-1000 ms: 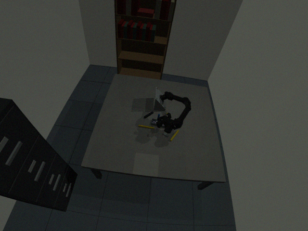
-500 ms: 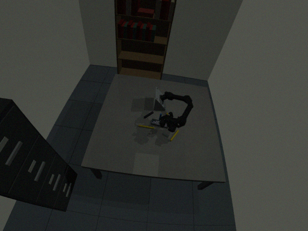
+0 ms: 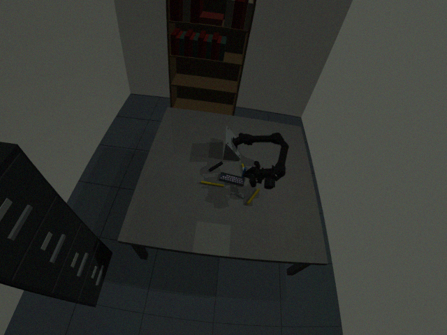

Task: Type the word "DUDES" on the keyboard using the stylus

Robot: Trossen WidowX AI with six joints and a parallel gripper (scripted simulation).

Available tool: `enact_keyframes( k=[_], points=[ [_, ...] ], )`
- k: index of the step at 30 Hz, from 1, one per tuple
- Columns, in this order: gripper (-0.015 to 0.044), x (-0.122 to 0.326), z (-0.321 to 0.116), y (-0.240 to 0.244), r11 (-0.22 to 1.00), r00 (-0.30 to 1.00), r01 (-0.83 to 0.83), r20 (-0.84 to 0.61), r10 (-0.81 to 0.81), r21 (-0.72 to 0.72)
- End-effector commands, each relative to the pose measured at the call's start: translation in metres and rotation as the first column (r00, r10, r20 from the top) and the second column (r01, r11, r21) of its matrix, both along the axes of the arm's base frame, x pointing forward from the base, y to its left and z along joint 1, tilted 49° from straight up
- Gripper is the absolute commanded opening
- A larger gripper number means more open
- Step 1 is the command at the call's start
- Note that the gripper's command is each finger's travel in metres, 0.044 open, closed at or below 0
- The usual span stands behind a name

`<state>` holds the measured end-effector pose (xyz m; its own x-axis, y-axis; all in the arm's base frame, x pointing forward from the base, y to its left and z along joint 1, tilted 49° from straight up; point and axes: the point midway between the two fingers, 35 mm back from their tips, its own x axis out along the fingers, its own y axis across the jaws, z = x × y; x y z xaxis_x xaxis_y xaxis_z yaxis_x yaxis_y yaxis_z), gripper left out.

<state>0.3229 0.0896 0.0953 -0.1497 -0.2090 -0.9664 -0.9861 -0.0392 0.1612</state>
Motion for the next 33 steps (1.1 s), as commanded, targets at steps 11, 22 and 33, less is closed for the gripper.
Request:
enact_keyframes(
  k=[11,22,33],
  points=[
    [0.0,-0.002,0.01,0.006,0.999,0.998,-0.055,0.039,0.054,0.002],
    [0.0,-0.005,-0.001,0.02,0.999,0.998,-0.055,0.039,0.054,0.003],
    [0.0,-0.008,-0.012,0.032,0.999,0.998,-0.055,0.038,0.054,0.003]
  ],
)
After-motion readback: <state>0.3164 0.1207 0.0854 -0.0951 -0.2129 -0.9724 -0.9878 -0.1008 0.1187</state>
